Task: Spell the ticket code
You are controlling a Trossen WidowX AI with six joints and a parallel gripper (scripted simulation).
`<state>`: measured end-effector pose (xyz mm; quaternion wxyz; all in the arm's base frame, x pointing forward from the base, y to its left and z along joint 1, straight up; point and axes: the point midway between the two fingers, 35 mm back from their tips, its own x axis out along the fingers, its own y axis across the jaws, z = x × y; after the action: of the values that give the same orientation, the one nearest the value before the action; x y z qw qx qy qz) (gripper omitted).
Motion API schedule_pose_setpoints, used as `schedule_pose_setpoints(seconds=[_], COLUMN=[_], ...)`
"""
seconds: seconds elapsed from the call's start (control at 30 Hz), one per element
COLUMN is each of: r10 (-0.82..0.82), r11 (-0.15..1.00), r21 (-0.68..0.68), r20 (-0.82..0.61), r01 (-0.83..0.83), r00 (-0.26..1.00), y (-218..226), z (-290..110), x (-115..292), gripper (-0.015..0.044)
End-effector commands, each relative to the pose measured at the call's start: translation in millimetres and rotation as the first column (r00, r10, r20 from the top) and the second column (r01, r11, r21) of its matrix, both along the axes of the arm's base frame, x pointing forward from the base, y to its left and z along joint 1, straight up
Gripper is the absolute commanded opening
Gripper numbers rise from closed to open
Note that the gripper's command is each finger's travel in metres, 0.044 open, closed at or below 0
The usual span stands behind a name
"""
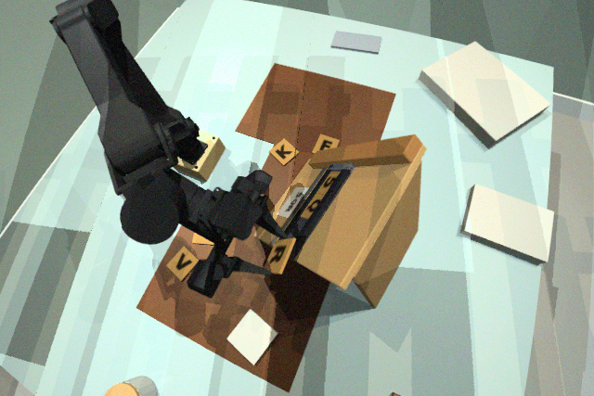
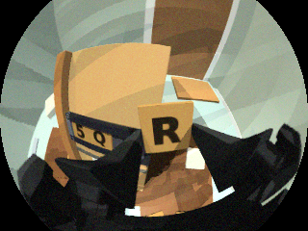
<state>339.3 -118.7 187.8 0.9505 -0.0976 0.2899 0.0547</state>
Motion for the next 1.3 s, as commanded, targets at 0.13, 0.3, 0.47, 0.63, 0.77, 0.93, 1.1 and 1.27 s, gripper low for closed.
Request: schedule_pose_setpoints(seconds=[0.13, 0.3, 0.47, 0.63, 0.77, 0.93, 1.1, 1.27], r10=[-0.111, -0.175, -0.229, -0.231, -0.231, -0.231, -0.231, -0.231], r11=[0.992, 0.979, 0.963, 0.962, 0.962, 0.962, 0.962, 0.962], r21=[0.063, 0.097, 0.127, 0.128, 0.128, 0.129, 0.129, 0.129], r20=[-0.04, -0.061, -0.078, -0.079, -0.078, -0.076, -0.076, -0.076], r01=[0.113, 0.18, 0.237, 0.24, 0.239, 0.239, 0.239, 0.239], r00=[0.993, 0.983, 0.97, 0.97, 0.97, 0.97, 0.97, 0.97], y=[-39, -59, -75, -76, -78, -79, -78, -79], z=[-19, -27, -34, -35, -45, -60, -65, -64], x=[-24, -40, -54, -54, -41, -21, -15, -16], gripper=[0.0, 0.0, 0.0, 0.0, 0.0, 0.0, 0.0, 0.0])
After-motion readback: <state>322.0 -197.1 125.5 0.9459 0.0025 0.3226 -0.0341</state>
